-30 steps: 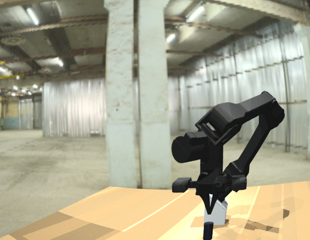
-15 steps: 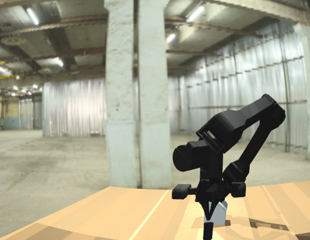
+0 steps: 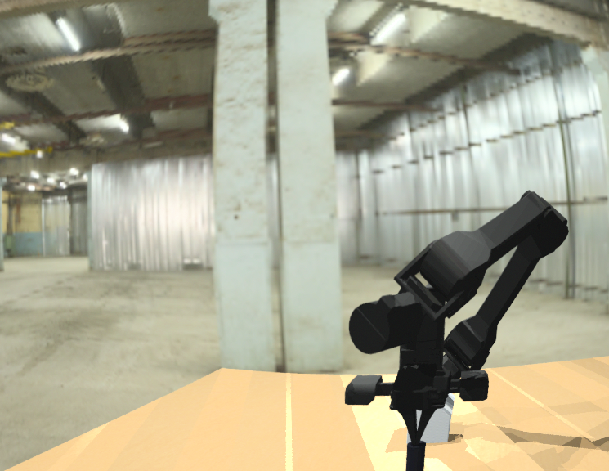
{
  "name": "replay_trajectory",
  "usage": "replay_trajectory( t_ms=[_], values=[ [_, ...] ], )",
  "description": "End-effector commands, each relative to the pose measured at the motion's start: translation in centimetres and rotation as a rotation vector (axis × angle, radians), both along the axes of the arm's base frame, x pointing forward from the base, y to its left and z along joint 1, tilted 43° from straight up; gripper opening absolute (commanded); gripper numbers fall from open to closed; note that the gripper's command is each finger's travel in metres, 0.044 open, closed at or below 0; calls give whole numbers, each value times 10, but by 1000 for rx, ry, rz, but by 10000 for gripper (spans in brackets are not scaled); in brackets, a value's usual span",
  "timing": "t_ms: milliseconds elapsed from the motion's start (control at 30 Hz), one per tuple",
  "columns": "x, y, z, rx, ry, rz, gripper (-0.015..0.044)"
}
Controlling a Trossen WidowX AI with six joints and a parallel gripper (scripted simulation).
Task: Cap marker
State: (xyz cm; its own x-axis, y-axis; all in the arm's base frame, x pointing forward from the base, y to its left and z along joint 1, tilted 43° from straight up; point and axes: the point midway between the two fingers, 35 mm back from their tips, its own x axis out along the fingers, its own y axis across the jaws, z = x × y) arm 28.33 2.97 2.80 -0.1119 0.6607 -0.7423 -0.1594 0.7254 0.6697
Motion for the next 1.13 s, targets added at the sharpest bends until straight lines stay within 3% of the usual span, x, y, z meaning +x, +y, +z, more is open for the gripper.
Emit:
replay_trajectory(
  t_ms=[0, 133, 367, 500, 1033, 1100],
  values=[
    [0, -1, 1, 0, -1, 1, 0],
    [2, -6, 6, -1, -1, 0, 0],
    [10, -59, 65, -3, 1, 0, 0],
    [10, -60, 66, -3, 1, 0, 0],
    [10, -60, 66, -3, 1, 0, 420],
    [10, -60, 66, -3, 1, 0, 440]
  ],
)
